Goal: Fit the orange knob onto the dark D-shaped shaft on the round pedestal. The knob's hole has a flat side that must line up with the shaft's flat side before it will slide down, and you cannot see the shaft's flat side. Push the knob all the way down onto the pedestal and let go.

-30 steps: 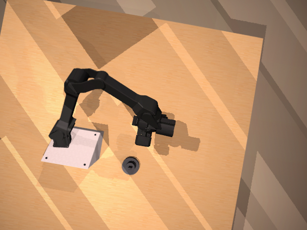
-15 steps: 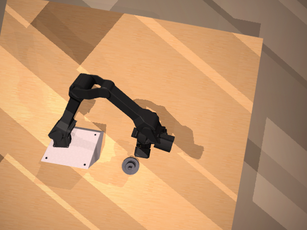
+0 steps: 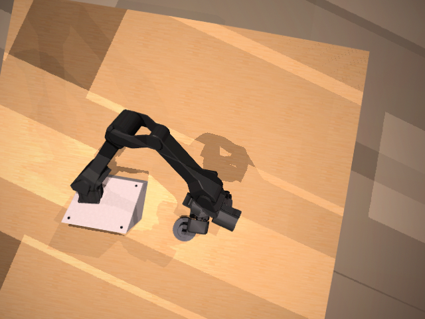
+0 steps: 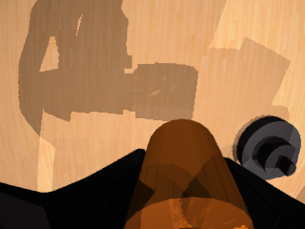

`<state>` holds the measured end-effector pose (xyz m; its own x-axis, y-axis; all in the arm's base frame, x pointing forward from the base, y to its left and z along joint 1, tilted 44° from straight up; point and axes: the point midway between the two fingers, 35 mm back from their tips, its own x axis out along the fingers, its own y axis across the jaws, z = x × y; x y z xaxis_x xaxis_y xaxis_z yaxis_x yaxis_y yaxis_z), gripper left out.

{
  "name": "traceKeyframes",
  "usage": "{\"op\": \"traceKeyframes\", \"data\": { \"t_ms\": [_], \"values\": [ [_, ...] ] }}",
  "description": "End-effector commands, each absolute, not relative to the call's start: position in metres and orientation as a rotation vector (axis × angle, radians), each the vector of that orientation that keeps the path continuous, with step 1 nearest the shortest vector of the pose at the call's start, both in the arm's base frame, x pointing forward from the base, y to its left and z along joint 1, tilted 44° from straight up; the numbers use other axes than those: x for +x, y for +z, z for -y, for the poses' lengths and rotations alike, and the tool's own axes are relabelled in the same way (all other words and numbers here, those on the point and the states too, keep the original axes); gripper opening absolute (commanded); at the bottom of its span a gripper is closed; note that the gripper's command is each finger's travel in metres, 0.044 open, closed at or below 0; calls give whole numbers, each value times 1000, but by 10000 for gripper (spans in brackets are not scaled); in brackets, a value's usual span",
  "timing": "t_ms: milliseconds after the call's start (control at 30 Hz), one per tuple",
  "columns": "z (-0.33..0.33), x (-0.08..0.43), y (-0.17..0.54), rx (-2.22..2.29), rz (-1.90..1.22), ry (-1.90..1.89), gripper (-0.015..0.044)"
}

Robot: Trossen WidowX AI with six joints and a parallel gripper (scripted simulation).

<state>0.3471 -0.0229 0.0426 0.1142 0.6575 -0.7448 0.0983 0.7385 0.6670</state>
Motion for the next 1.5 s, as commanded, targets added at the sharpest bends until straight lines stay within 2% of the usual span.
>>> {"op": "traceKeyframes", "data": {
  "t_ms": [0, 1467],
  "values": [
    [32, 344, 31, 663, -1423, 455, 0],
    [89, 295, -73, 677, -1414, 485, 0]
  ]
}}
